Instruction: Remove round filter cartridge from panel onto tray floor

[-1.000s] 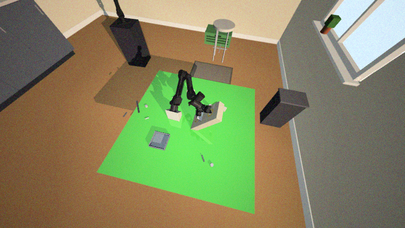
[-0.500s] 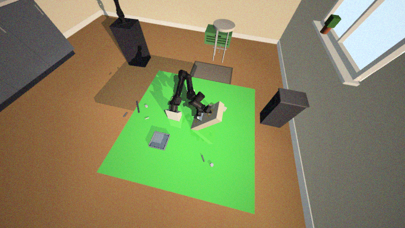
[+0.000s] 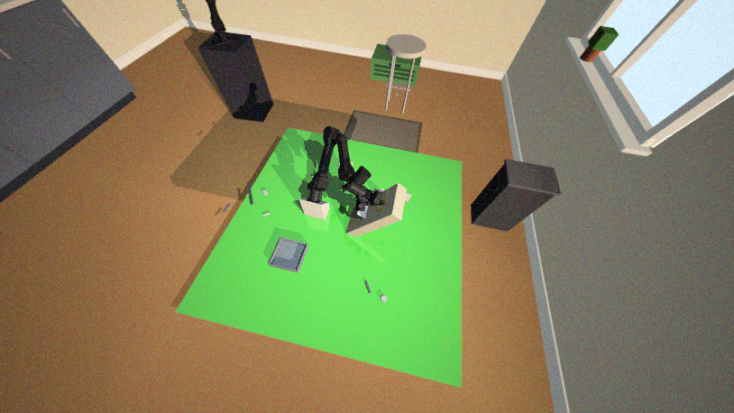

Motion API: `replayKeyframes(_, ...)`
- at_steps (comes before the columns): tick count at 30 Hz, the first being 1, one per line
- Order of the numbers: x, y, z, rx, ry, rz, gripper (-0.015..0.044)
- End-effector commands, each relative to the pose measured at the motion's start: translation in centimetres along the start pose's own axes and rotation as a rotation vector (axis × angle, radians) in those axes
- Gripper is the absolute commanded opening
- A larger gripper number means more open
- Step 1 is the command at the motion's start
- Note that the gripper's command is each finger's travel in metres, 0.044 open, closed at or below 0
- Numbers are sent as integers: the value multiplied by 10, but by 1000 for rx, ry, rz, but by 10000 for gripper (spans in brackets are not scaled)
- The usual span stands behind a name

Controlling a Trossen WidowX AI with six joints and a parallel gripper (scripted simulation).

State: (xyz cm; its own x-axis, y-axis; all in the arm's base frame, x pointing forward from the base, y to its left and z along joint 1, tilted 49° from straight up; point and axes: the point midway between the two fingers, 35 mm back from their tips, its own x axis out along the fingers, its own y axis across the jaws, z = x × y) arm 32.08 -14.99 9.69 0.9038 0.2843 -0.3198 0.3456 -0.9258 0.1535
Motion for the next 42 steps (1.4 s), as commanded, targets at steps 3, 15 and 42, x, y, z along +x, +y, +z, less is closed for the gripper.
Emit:
replayKeyframes(3,11,-1,2,-4,-17,-6,107)
replayKeyframes(15,14,-1,2,-4,-16,-6,107)
replayKeyframes(42,12,-1,2,-167,-11,-5,0)
